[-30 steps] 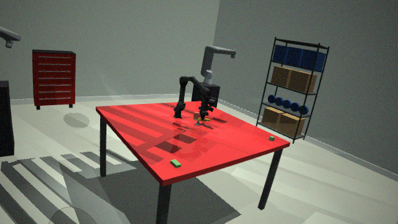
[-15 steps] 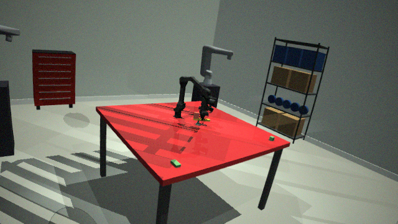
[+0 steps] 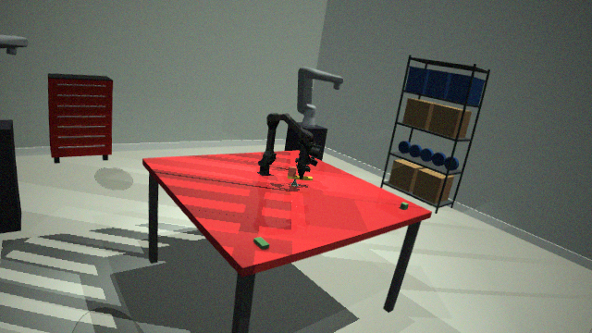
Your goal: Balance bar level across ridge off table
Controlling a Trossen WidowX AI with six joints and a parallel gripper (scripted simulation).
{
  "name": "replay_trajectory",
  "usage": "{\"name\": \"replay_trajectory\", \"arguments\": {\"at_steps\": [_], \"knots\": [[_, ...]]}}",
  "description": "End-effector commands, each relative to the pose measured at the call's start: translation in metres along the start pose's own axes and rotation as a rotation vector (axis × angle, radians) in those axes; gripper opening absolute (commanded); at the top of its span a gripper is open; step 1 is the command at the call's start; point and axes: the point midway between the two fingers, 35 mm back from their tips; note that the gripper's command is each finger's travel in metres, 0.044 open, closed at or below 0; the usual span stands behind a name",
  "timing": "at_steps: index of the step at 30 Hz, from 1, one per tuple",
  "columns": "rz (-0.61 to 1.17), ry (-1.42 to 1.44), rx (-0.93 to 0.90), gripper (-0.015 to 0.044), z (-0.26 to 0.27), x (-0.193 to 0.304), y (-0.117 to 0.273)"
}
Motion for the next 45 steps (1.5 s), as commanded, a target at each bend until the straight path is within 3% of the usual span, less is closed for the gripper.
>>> {"name": "replay_trajectory", "arguments": {"at_steps": [1, 7, 14, 45], "knots": [[0.000, 0.000, 0.000, 0.0000, 0.0000, 0.0000, 0.0000], [0.000, 0.000, 0.000, 0.0000, 0.0000, 0.0000, 0.0000], [0.000, 0.000, 0.000, 0.0167, 0.0000, 0.0000, 0.0000], [0.000, 0.000, 0.000, 0.0171, 0.0000, 0.0000, 0.0000]]}}
Point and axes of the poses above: the point midway between the two fingers, 35 mm back from their tips, its own y axis back along the fingers, its own z axis across the jaws, x = y × z, and after that the axes turned 1 degree about -y, right-handed
